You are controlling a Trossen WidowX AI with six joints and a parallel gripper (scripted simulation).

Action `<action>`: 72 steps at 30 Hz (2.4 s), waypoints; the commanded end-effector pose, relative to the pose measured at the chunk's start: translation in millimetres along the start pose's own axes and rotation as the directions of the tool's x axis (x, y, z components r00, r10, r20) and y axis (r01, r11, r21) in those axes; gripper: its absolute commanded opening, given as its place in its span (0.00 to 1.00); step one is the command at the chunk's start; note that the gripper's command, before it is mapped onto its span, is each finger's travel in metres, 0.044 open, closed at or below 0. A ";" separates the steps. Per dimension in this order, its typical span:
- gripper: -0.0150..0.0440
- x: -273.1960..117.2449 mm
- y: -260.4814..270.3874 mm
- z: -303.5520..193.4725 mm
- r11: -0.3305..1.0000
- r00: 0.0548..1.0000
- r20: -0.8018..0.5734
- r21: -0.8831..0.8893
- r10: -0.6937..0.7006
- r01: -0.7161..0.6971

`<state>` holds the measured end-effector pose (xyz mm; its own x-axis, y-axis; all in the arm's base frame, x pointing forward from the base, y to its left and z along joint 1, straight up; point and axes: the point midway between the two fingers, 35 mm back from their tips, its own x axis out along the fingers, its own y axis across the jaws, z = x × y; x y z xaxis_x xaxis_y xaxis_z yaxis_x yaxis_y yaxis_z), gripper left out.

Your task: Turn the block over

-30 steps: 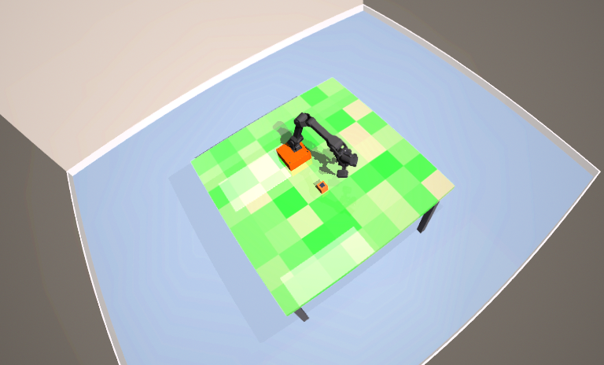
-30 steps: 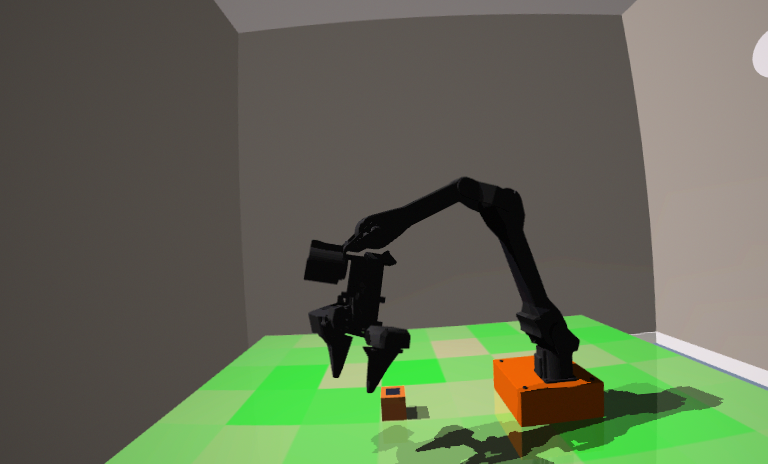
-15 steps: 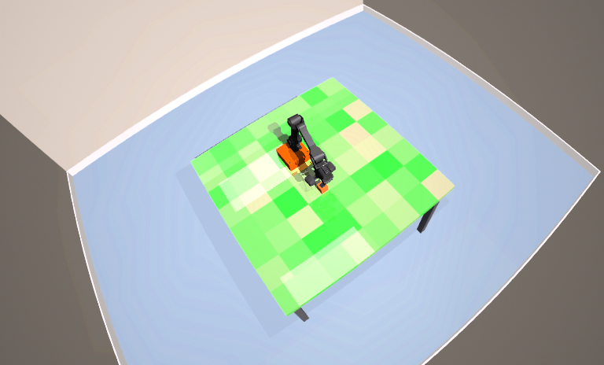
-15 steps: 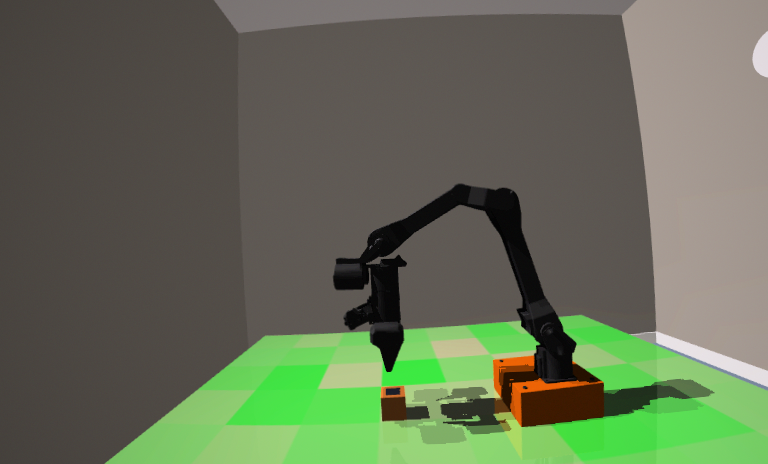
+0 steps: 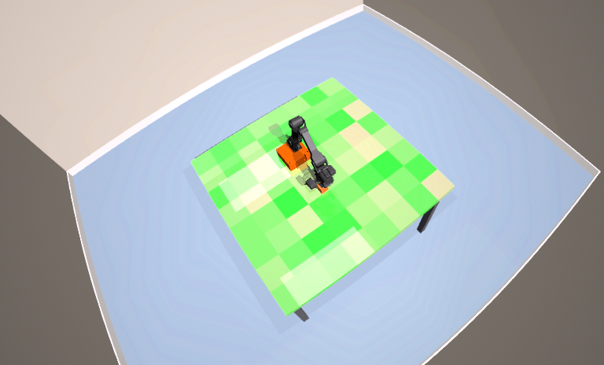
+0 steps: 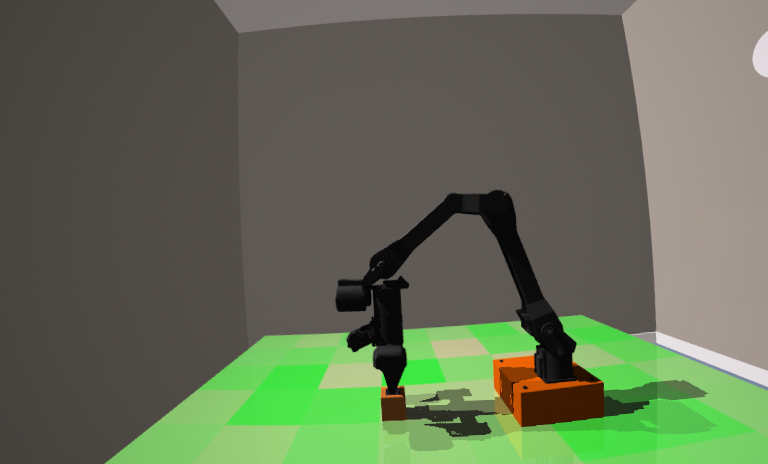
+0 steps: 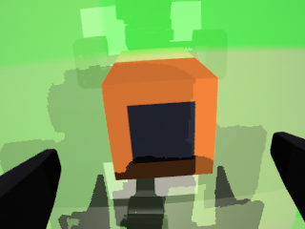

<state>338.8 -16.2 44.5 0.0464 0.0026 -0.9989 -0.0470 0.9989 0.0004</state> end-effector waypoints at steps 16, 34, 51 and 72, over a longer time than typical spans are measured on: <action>1.00 31.5 -0.3 -0.5 1.000 1.000 -0.005 0.003 -0.002 0.002; 0.60 38.7 -0.3 -1.0 1.000 1.000 -0.005 0.003 -0.002 0.002; 0.34 33.8 -0.3 -0.7 1.000 1.000 -0.005 0.003 -0.002 0.002; 0.25 15.6 -0.7 1.1 1.000 0.984 0.180 0.007 -0.001 -0.001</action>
<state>339.1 -17.1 26.5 0.1712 0.0061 -0.9852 -0.0397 0.9992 -0.0007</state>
